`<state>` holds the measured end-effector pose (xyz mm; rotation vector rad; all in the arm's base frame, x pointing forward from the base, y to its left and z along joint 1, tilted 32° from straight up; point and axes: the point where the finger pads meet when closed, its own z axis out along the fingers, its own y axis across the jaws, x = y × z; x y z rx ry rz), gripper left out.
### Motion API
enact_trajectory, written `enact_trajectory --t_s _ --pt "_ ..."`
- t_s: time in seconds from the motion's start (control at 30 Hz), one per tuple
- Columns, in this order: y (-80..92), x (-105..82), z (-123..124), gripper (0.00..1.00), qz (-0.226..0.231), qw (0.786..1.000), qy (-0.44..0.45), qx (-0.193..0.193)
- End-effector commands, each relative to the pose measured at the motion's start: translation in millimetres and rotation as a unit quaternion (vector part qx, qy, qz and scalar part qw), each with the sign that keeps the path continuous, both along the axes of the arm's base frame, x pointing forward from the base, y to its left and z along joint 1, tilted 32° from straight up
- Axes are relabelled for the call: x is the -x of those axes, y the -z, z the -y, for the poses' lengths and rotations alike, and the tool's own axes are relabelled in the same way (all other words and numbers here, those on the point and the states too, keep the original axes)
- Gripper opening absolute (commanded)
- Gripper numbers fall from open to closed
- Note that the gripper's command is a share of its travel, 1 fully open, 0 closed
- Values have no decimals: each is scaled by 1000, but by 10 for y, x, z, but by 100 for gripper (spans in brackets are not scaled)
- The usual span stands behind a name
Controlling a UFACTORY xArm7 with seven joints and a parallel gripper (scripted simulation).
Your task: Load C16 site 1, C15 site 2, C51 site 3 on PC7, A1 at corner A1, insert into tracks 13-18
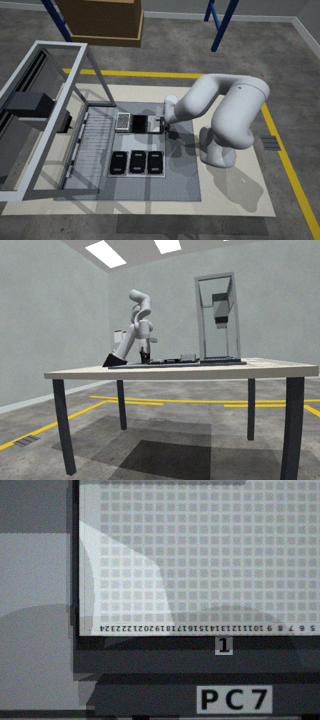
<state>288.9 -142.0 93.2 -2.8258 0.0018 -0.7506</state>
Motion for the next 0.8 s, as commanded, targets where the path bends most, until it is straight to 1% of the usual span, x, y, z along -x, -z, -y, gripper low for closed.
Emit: enact_trajectory --t_s 0.0,0.33,0.77 --pt "-6 -6 9 82 1 1000 1 1" --pt "-35 -58 12 82 1 1000 1 1" --pt "-99 -172 19 82 1 1000 1 1"
